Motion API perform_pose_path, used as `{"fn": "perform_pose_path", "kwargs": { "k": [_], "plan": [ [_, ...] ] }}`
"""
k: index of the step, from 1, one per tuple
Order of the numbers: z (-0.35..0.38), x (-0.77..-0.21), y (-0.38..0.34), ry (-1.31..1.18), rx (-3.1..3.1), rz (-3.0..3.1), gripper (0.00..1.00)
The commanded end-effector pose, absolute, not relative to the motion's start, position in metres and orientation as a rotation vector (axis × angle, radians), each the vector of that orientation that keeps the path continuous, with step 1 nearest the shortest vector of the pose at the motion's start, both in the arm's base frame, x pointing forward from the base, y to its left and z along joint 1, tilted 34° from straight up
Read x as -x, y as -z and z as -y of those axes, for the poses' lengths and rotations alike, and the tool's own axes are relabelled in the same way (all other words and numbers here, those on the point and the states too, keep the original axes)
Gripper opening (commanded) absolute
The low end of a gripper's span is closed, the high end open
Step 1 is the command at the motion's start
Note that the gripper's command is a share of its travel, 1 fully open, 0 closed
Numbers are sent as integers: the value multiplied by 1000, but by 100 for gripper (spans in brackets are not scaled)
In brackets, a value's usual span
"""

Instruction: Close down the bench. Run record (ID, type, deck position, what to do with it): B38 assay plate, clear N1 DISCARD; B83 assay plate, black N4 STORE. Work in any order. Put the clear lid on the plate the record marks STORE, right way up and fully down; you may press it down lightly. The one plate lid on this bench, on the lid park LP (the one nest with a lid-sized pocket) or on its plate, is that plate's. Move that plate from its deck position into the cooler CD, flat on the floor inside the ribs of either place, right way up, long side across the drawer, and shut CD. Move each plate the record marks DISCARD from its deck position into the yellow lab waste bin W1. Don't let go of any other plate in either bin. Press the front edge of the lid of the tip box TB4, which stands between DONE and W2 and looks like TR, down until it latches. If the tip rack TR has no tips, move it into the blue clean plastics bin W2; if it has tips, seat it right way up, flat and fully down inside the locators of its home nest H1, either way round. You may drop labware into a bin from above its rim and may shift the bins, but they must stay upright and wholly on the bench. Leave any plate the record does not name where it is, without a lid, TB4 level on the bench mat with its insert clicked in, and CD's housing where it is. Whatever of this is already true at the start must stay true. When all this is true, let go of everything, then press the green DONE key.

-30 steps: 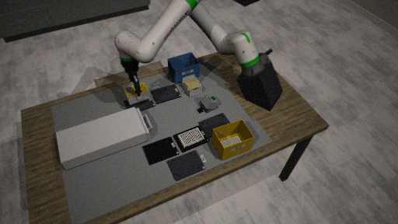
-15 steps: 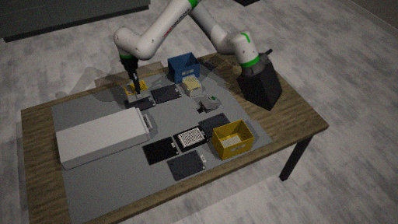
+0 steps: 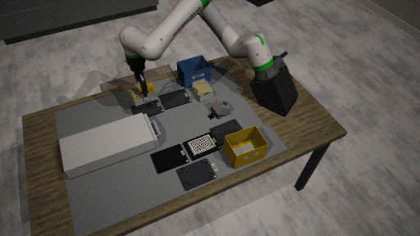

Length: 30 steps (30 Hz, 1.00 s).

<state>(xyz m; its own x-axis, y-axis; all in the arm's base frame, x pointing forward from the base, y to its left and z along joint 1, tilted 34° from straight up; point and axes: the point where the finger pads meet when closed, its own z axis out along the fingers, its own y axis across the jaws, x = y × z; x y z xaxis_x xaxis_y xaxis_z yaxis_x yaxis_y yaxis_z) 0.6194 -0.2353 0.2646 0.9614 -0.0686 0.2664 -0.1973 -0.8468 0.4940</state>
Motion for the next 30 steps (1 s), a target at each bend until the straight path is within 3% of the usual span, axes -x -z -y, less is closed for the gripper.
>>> {"fn": "perform_pose_path", "kwargs": {
  "k": [1, 30],
  "plan": [
    [233, -619, -268, -325, -2572, 188, 0],
    [216, -612, -295, -325, -2572, 188, 0]
  ]
}}
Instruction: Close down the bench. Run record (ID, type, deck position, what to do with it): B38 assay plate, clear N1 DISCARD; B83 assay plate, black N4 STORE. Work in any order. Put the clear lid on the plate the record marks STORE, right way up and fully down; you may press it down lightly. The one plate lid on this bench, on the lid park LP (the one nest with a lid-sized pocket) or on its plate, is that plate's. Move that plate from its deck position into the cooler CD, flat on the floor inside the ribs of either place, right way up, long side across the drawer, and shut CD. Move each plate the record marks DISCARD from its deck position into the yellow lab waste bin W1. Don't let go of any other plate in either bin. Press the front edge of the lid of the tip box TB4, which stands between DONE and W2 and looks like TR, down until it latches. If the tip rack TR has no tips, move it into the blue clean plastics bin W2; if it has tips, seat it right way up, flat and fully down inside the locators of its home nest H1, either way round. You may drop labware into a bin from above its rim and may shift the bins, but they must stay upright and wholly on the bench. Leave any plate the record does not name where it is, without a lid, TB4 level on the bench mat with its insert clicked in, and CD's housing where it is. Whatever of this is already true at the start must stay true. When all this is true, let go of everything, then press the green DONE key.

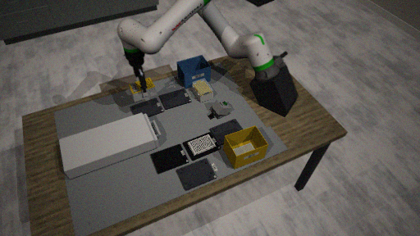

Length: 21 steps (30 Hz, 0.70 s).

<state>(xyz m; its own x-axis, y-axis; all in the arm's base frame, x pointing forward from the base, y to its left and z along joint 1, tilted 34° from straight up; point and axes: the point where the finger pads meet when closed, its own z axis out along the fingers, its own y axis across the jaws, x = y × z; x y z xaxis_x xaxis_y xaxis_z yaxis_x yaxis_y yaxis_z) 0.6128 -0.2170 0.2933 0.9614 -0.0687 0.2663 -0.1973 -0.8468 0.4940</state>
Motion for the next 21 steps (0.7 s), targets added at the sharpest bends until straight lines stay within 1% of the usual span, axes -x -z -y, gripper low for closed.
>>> {"fn": "perform_pose_path", "kwargs": {
  "k": [1, 10, 21],
  "plan": [
    [215, -612, -296, -325, -2572, 188, 0],
    [213, -612, -295, -337, -2571, 231, 0],
    [188, -614, -279, -340, -2571, 244, 0]
  ]
}}
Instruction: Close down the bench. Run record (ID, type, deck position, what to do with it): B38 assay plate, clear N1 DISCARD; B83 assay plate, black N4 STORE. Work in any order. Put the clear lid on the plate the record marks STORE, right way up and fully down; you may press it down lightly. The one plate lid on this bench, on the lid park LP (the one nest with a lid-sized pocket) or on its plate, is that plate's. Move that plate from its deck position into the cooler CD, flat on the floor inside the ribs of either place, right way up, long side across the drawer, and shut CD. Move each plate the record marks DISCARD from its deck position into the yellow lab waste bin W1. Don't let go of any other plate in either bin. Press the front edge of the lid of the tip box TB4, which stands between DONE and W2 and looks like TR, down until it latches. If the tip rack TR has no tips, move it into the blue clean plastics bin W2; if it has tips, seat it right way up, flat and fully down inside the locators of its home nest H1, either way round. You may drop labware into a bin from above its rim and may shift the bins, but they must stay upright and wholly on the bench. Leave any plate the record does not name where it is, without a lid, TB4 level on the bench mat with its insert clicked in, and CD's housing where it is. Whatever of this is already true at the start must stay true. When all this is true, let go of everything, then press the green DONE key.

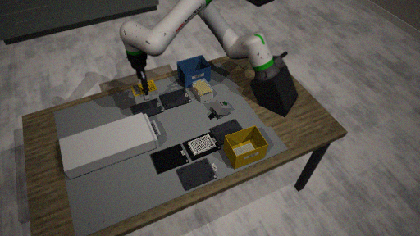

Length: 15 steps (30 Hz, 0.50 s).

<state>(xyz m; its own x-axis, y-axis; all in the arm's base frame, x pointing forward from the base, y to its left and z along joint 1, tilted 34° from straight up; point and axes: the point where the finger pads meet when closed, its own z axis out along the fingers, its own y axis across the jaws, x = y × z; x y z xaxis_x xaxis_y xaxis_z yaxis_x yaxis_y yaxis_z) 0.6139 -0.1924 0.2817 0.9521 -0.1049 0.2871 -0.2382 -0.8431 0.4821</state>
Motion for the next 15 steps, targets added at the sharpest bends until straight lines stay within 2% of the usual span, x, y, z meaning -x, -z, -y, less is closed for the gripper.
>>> {"fn": "perform_pose_path", "kwargs": {
  "k": [1, 15],
  "plan": [
    [186, -615, -278, -340, -2571, 244, 0],
    [159, -617, -261, -340, -2571, 244, 0]
  ]
}}
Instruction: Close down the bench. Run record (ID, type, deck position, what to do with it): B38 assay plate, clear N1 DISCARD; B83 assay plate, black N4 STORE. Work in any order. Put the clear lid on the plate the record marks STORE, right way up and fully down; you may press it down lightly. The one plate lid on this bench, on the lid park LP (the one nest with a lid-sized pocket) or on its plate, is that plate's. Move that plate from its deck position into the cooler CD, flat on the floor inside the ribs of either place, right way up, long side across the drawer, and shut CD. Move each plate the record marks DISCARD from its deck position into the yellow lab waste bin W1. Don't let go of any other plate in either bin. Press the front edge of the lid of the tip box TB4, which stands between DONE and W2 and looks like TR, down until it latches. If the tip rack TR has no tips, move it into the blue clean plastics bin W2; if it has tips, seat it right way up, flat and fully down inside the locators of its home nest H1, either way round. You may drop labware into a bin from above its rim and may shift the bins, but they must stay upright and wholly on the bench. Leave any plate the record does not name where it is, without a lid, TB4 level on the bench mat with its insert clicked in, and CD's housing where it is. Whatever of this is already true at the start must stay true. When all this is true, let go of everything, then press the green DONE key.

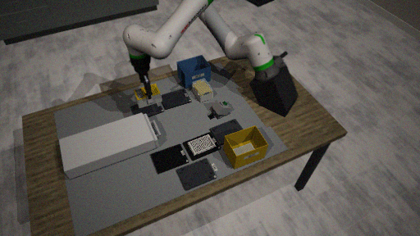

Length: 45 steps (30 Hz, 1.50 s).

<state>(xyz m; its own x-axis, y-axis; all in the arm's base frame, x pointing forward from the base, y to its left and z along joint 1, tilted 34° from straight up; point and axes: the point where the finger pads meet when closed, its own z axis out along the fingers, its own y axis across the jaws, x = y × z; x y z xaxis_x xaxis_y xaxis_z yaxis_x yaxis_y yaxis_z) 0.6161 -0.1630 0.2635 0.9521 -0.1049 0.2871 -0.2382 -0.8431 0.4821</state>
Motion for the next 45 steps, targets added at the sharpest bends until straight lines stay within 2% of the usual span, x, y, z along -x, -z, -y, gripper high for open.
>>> {"fn": "perform_pose_path", "kwargs": {
  "k": [1, 45],
  "plan": [
    [156, -617, -260, -340, -2571, 244, 0],
    [70, -623, -206, -340, -2571, 244, 0]
  ]
}}
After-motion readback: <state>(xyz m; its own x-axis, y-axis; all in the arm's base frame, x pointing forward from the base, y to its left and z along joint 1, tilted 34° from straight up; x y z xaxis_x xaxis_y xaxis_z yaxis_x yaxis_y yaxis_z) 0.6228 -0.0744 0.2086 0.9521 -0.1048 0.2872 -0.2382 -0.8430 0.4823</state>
